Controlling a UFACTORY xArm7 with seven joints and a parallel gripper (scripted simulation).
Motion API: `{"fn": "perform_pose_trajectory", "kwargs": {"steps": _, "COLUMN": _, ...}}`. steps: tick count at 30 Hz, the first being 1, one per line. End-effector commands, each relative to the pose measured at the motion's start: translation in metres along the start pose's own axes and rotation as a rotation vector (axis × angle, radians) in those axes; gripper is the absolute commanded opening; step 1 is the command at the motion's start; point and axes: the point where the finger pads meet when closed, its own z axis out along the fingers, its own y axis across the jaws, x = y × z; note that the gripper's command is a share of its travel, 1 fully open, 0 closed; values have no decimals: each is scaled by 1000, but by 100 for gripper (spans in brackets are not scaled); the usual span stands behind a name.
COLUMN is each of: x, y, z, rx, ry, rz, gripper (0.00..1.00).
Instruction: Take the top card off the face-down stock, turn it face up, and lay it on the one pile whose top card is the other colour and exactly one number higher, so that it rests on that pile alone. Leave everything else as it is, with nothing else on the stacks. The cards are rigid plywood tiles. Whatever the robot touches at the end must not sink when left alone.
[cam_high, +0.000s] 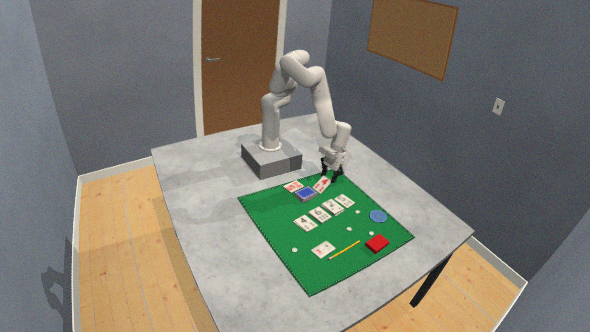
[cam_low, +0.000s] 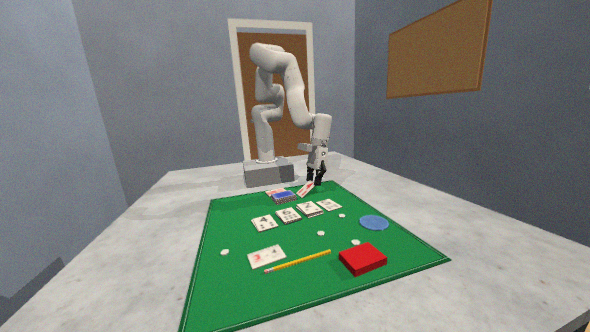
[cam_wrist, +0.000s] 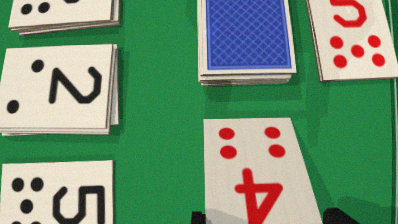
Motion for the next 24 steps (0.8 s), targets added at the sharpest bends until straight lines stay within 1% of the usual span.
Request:
{"fn": "perform_pose_trajectory", "kwargs": {"steps": 1, "x": -2, "y": 0, "z": 2, "rx": -11, "ry": -97, "rz": -9, "gripper": 74}}
{"fn": "perform_pose_trajectory", "kwargs": {"steps": 7, "x": -2, "y": 0, "z": 4, "rx": -12, "ry": -198, "rz": -9, "gripper": 74}}
{"fn": "perform_pose_trajectory", "kwargs": {"steps": 14, "x": -2, "y": 0, "z": 6, "rx": -13, "ry": -294, "rz": -8, "gripper": 74}}
{"fn": "perform_pose_trajectory", "kwargs": {"steps": 16, "x": -2, "y": 0, "z": 6, "rx": -13, "ry": -294, "rz": -8, "gripper": 74}}
{"fn": "perform_pose_trajectory", "kwargs": {"steps": 24, "x": -2, "y": 0, "z": 9, "rx": -13, "ry": -379, "rz": -8, "gripper": 74}}
